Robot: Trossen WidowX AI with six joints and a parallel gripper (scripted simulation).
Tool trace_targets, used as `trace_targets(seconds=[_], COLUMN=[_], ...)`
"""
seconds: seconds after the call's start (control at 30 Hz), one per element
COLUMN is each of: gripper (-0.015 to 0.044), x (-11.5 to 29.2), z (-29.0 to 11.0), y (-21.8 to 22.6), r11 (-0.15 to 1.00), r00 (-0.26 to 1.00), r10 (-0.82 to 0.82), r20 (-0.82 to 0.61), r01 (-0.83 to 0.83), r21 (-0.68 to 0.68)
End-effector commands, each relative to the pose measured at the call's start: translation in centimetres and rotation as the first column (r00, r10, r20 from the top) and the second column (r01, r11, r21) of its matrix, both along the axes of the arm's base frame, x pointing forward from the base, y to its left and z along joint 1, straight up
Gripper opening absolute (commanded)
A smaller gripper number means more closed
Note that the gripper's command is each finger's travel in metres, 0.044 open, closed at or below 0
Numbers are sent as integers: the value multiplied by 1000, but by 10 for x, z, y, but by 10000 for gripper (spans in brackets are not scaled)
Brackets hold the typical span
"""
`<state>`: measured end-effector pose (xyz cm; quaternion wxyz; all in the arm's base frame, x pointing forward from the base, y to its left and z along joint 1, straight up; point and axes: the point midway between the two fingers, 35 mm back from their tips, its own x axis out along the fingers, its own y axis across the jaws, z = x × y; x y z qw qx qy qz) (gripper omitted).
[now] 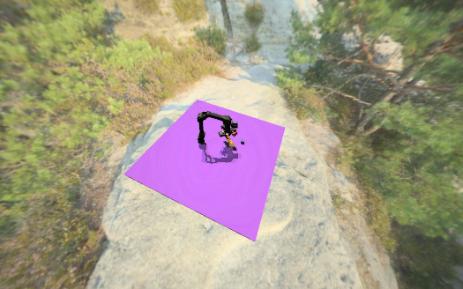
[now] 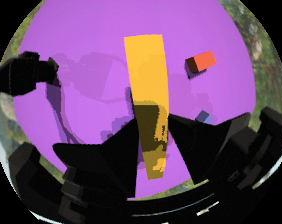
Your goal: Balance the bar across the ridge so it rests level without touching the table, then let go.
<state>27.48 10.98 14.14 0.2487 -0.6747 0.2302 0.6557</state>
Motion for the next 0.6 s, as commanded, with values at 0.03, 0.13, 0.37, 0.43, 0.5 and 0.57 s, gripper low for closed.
trace_targets(seconds=[0.03,0.13,0.37,0.43,0.5,0.57], gripper=[0,0,0,0,0,0], x=[-1,-1,-1,-2,-2,-2], z=[-10,-14,-25,-29,-32,-35], y=[2,1,0,0,-1,-1], r11=[1000,1000,1000,1000,1000,1000], r00=[1000,1000,1000,1000,1000,1000], r10=[-1,-1,-1,-1,0,0], r20=[-5,-5,-5,-5,-5,-5], r01=[1,1,1,1,0,0], r21=[-3,-3,-4,-4,-4,-4])
